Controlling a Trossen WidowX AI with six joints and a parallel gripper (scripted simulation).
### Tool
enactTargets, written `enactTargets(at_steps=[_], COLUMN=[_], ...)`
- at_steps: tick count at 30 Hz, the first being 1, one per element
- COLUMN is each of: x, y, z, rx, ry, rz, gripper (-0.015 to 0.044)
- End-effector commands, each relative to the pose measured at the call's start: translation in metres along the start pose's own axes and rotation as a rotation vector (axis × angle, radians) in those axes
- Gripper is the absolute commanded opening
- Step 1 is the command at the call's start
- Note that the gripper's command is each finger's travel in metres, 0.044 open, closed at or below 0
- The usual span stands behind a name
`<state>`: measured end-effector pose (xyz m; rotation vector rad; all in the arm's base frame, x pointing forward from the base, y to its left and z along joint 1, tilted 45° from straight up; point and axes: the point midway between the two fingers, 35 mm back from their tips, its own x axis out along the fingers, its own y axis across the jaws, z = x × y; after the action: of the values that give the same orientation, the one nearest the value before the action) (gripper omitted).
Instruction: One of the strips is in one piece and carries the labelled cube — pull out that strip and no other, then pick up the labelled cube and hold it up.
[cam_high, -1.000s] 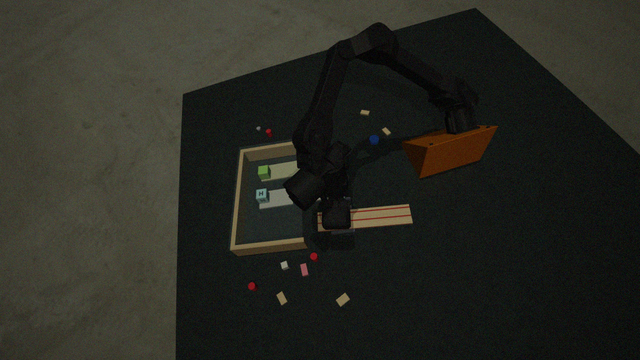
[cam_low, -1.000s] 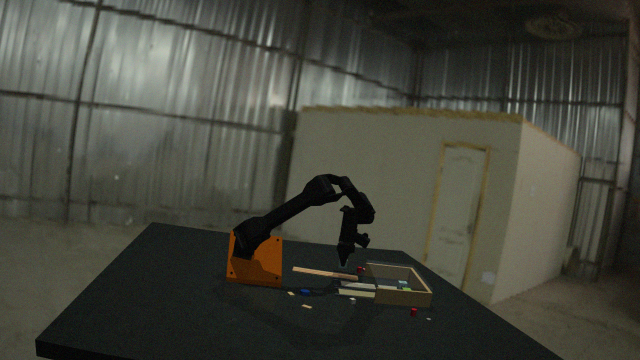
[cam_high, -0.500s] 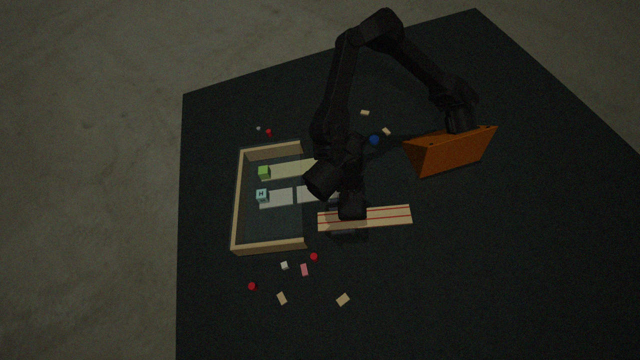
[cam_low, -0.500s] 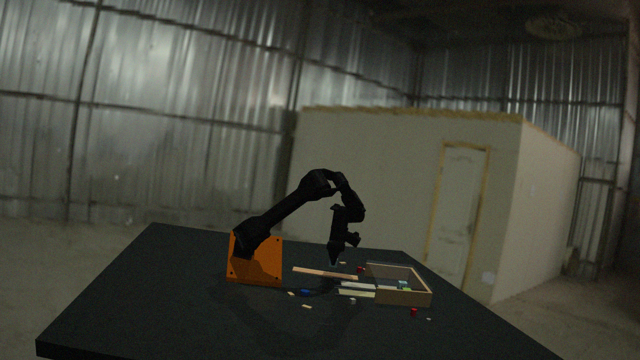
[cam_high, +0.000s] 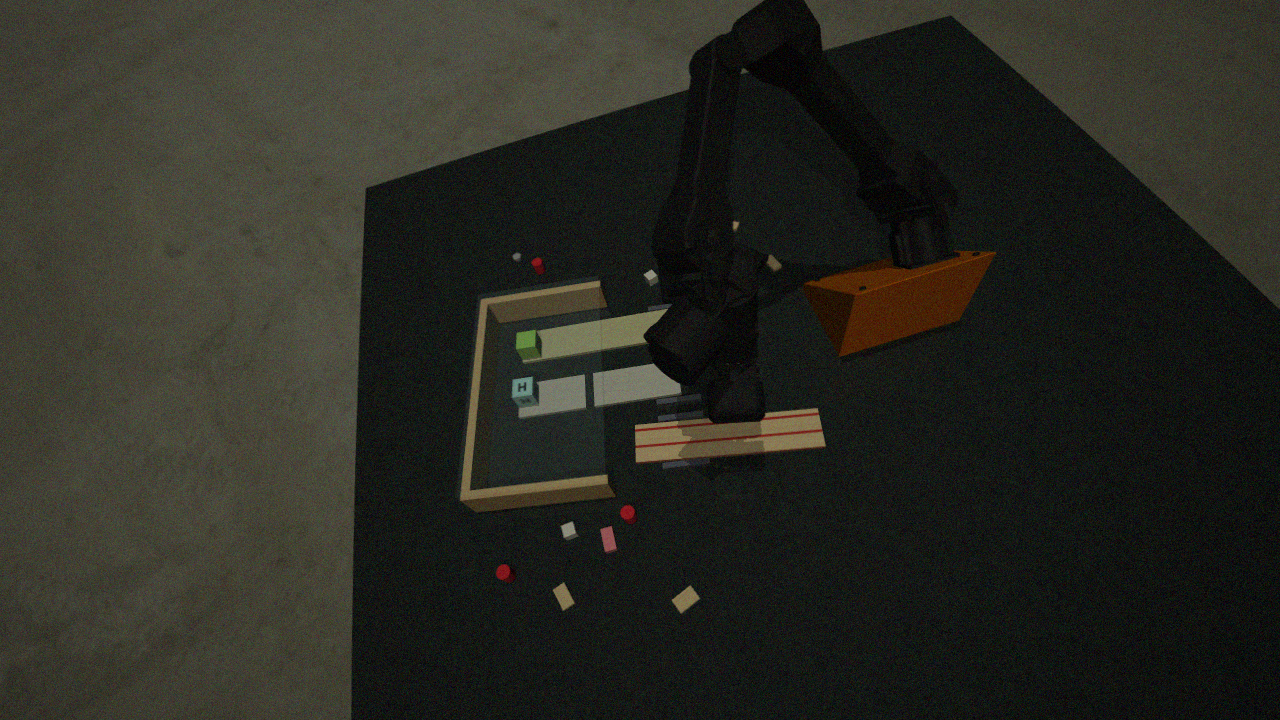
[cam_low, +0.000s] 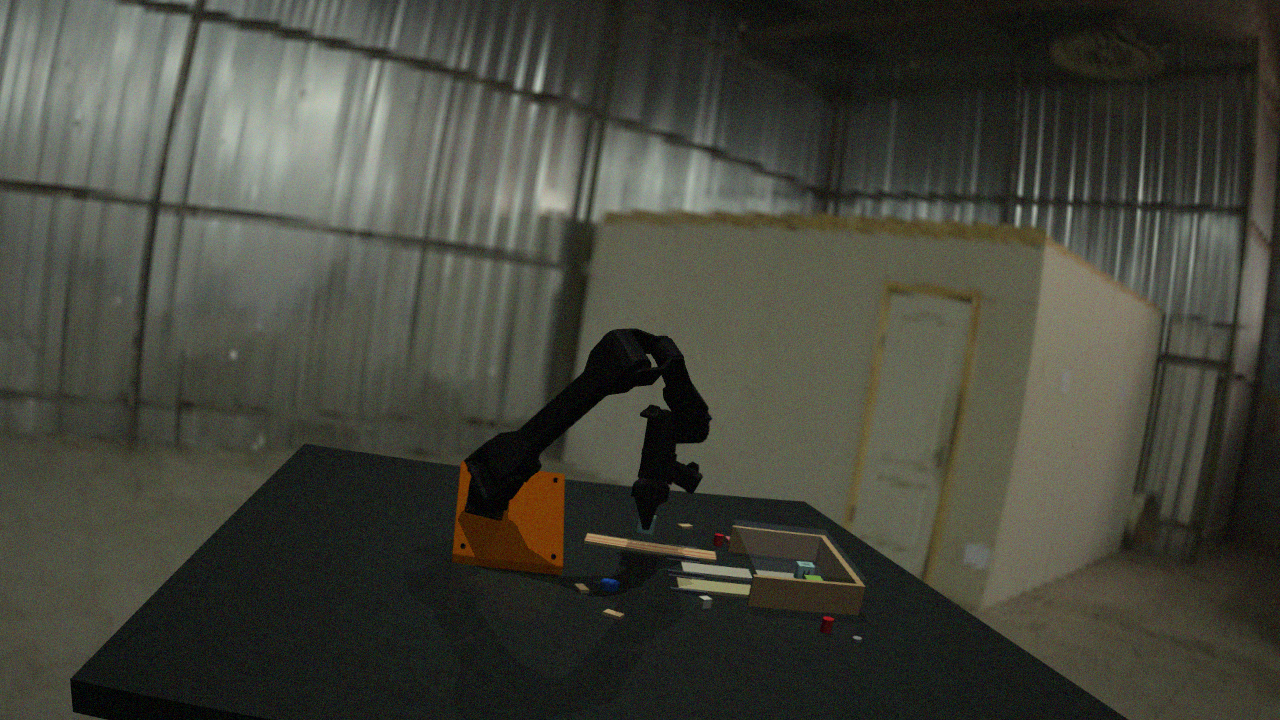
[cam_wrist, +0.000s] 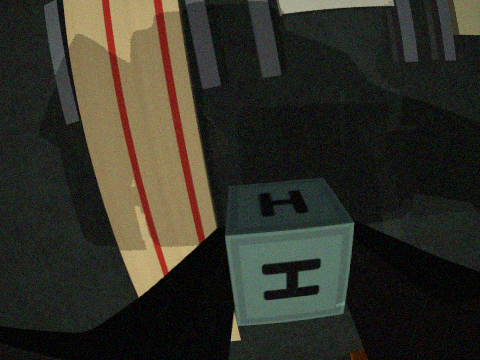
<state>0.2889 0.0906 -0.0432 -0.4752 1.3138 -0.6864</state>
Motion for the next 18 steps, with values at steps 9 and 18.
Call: enactTargets(at_steps=[9, 18], x=[-0.035, -0.035], y=[-0.001, -0.001], z=[-0.001, -0.001], rx=[0.007, 0.007], ry=[-0.004, -0.004], rz=[0.01, 0.01], gripper=[0.0, 0.0])
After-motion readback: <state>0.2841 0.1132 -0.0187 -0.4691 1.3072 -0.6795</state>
